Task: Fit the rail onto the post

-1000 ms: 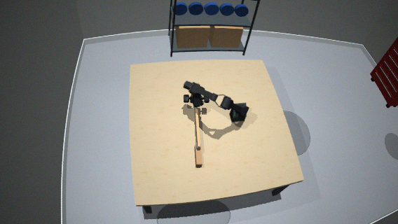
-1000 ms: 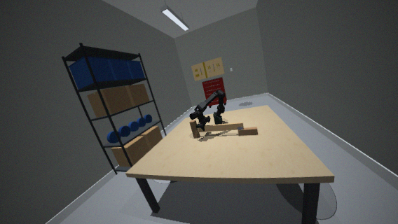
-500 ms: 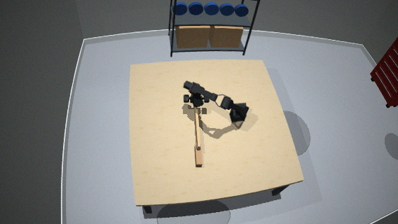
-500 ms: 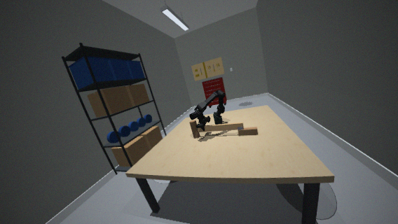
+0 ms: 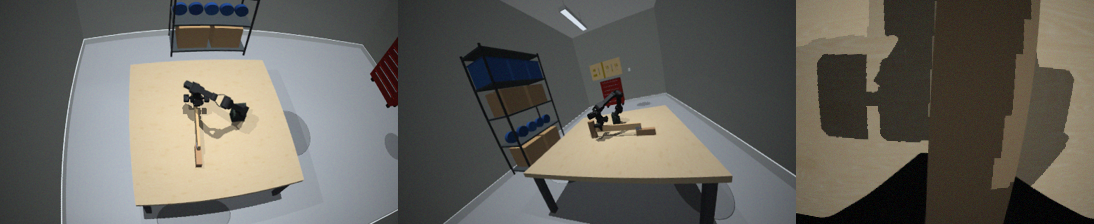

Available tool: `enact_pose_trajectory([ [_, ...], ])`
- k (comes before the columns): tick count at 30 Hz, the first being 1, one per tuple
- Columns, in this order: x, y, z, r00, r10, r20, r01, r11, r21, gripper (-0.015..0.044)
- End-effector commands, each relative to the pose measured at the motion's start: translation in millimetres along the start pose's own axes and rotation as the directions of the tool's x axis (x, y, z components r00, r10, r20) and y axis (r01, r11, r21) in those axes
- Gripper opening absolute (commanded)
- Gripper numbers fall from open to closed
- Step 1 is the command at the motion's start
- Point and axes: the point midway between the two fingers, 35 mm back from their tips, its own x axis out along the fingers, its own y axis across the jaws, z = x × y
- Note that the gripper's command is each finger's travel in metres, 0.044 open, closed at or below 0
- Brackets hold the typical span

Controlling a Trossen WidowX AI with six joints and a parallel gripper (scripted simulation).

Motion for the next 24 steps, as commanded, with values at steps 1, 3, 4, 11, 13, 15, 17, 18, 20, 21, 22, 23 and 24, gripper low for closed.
enact_pose_trajectory([
  [1,-4.5,-1.0,-5.2,1.0,-0.011,-0.01,0.011,1.0,0.001,0.0],
  [3,-4.4,-1.0,-5.5,1.0,-0.011,-0.01,0.011,1.0,0.001,0.0],
  [4,-4.3,-1.0,-5.7,1.0,-0.011,-0.01,0.011,1.0,0.001,0.0],
  [11,-3.5,-1.0,-7.1,1.0,-0.011,-0.01,0.011,1.0,0.001,0.0],
  [13,-3.3,-1.0,-7.6,1.0,-0.011,-0.01,0.011,1.0,0.001,0.0],
  [15,-3.1,-1.0,-8.1,1.0,-0.011,-0.01,0.011,1.0,0.001,0.0],
  [17,-2.9,-1.0,-8.7,1.0,-0.011,-0.01,0.011,1.0,0.001,0.0],
  [18,-2.8,-1.0,-9.0,1.0,-0.011,-0.01,0.011,1.0,0.001,0.0],
  [20,-2.6,-1.0,-9.6,1.0,-0.011,-0.01,0.011,1.0,0.001,0.0],
  [21,-2.5,-1.0,-9.9,1.0,-0.011,-0.01,0.011,1.0,0.001,0.0],
  [22,-2.4,-1.0,-10.1,1.0,-0.011,-0.01,0.011,1.0,0.001,0.0],
  [23,-2.4,-1.0,-10.4,1.0,-0.011,-0.01,0.011,1.0,0.001,0.0],
  [24,-2.3,-1.0,-10.8,1.0,-0.011,-0.01,0.011,1.0,0.001,0.0],
])
